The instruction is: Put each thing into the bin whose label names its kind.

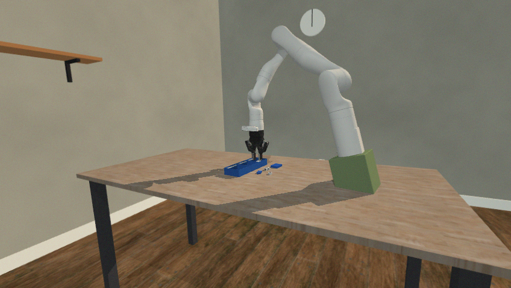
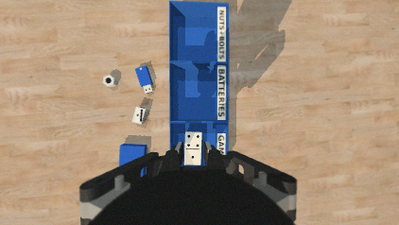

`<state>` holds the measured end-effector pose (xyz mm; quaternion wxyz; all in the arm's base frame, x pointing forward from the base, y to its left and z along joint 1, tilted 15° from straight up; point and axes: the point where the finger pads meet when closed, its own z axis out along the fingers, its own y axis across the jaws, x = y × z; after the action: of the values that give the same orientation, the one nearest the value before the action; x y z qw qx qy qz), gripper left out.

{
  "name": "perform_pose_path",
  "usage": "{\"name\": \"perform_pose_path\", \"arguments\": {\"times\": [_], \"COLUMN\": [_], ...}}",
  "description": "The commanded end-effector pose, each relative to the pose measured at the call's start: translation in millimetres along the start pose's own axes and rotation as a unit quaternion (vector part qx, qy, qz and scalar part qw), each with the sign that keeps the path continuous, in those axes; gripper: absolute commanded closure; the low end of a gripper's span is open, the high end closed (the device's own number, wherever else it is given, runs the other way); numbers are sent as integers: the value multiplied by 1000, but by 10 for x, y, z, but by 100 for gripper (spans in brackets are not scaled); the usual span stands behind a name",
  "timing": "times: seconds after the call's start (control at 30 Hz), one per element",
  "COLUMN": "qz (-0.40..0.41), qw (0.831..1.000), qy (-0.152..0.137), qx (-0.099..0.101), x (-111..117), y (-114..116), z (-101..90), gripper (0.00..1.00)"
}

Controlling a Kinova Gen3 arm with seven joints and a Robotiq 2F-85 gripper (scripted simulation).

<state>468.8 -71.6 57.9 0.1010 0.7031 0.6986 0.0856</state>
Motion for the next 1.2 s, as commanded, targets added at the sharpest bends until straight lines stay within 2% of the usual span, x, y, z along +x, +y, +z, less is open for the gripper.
{"name": "perform_pose_path", "arguments": {"times": [0.0, 0.63, 1.17], "qz": [0, -1, 1], "qw": [1000, 1000, 1000], "qy": [-3, -3, -2], "qx": [0, 1, -2], "x": [-26, -21, -16], "y": [8, -7, 14], "z": [-67, -285, -276], "gripper": [68, 68, 68]}}
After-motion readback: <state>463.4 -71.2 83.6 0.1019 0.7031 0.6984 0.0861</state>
